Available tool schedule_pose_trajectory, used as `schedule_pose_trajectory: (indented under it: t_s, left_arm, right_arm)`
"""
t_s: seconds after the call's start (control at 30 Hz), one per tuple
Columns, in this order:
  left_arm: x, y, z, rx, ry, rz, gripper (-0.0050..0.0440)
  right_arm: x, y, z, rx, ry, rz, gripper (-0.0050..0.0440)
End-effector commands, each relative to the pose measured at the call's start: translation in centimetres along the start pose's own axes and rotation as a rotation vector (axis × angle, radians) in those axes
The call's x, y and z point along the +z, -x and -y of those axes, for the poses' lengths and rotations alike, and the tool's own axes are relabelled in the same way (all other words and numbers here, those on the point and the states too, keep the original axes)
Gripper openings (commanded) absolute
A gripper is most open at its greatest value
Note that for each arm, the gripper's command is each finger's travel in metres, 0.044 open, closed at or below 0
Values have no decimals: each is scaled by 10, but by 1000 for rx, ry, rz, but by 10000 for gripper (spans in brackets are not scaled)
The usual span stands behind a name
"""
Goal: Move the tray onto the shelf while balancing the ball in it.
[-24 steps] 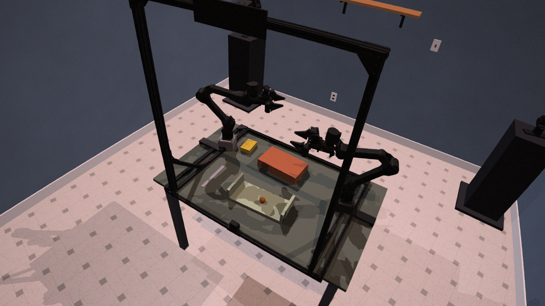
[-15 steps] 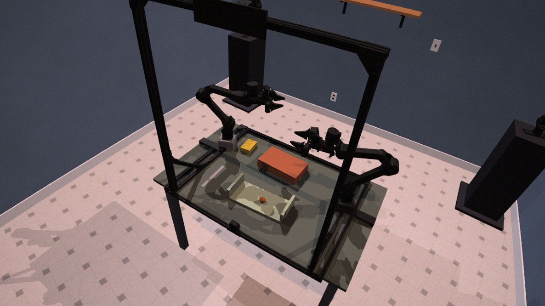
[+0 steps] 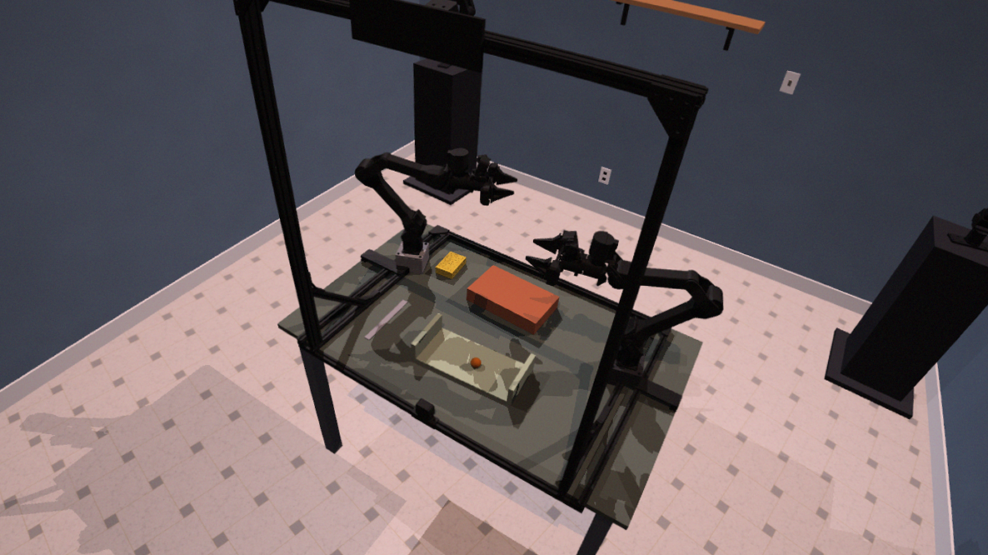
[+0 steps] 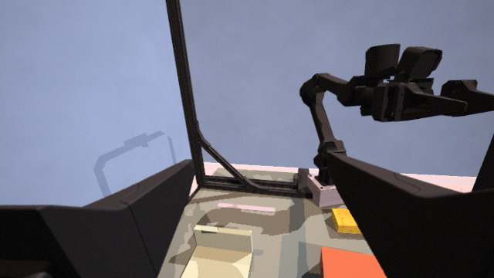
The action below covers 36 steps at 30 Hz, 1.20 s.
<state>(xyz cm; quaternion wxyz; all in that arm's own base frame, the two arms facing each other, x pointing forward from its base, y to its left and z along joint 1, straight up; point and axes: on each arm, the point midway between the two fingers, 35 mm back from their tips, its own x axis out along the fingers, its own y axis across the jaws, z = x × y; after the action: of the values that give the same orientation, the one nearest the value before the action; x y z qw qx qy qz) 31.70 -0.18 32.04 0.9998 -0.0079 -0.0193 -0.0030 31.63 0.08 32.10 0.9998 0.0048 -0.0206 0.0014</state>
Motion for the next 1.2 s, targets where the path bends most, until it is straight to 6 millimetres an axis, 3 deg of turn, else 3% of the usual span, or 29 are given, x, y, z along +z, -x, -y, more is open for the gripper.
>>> schedule_pose_trajectory:
  t_s: [0.0,0.23,0.3,0.57,0.8,0.9,0.97,1.17]
  left_arm:
    - [-3,-6,8,-24,47,-31,400]
    - [-28,-28,54,-117,301,-231,400]
    - [-28,-28,54,-117,301,-231,400]
    - [-75,-40,138,-161,619,-604,400]
    - [-111,-28,199,-91,796,-877,400]
    - [-116,-25,208,-56,854,-918,400]
    - [-133,-13,235,-6,876,-1033,400]
    - [-163,16,279,160,952,-1219,400]
  right_arm:
    - [-5,-5,-3,9,-48,-33,400]
    - [-37,-23,-21,30,-286,-218,400]
    - [-37,-23,-21,30,-286,-218,400]
    - [-92,-38,-54,-35,-647,-532,400]
    - [-130,-38,-77,-162,-867,-745,400]
    - [-135,-38,-80,-185,-896,-774,400]
    - [-152,-35,-91,-272,-984,-864,400]
    - [-181,-25,-108,-460,-1118,-1004,400]
